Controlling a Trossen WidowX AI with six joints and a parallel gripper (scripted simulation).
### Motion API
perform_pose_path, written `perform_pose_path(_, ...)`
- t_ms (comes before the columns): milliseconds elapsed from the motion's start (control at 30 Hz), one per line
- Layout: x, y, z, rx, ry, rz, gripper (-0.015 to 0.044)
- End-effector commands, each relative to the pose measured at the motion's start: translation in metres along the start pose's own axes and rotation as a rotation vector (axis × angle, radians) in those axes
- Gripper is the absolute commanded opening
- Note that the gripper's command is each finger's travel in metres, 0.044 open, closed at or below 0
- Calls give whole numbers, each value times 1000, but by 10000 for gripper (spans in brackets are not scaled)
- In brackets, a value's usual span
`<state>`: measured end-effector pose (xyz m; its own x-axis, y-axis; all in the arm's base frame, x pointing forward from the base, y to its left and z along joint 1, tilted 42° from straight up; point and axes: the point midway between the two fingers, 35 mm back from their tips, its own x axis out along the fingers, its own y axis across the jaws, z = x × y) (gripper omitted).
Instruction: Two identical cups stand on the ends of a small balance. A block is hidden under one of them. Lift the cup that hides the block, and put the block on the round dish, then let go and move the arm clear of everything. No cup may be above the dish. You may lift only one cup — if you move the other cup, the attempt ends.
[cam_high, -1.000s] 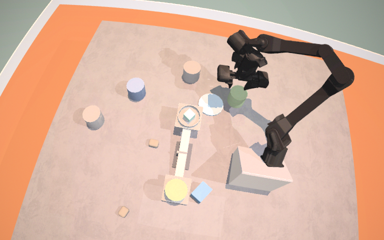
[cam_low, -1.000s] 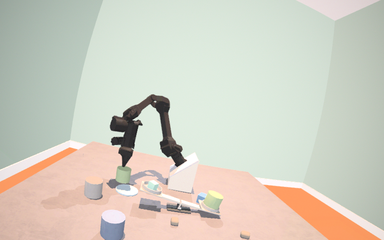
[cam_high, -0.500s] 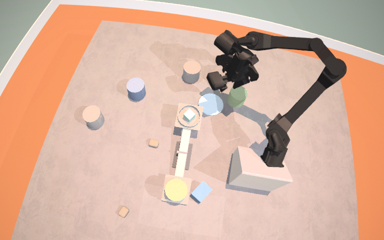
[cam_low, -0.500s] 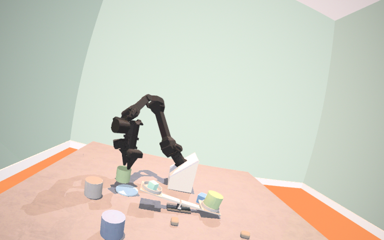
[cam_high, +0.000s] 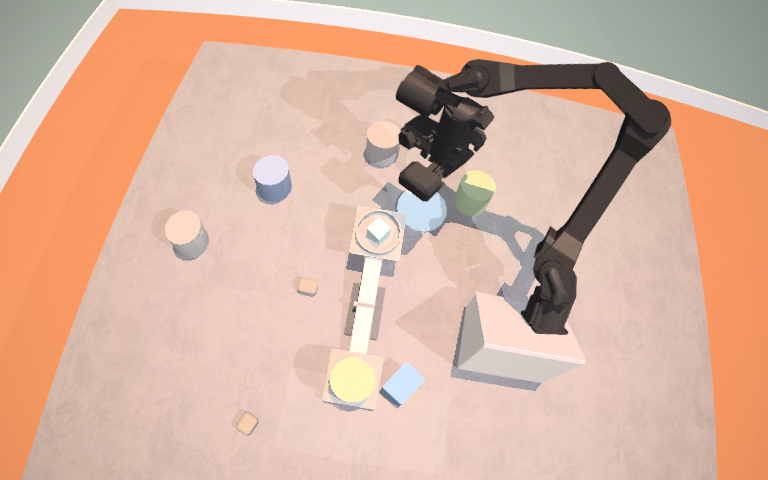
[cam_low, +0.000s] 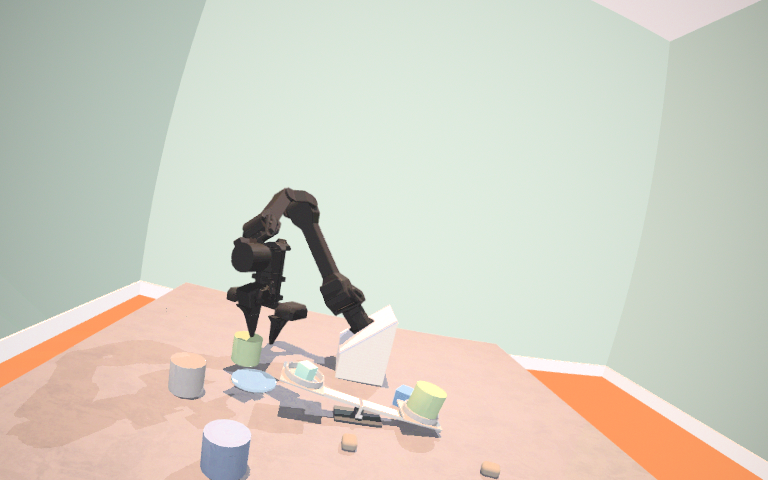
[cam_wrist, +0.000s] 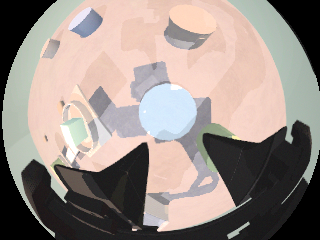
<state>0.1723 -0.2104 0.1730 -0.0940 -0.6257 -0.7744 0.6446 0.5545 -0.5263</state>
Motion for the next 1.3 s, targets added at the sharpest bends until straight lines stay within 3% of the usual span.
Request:
perform_pose_path(0, 0, 10, 4, -117, 12, -1, 260)
perform_pose_path(1267, -23, 137, 19, -1428, 60, -37, 260)
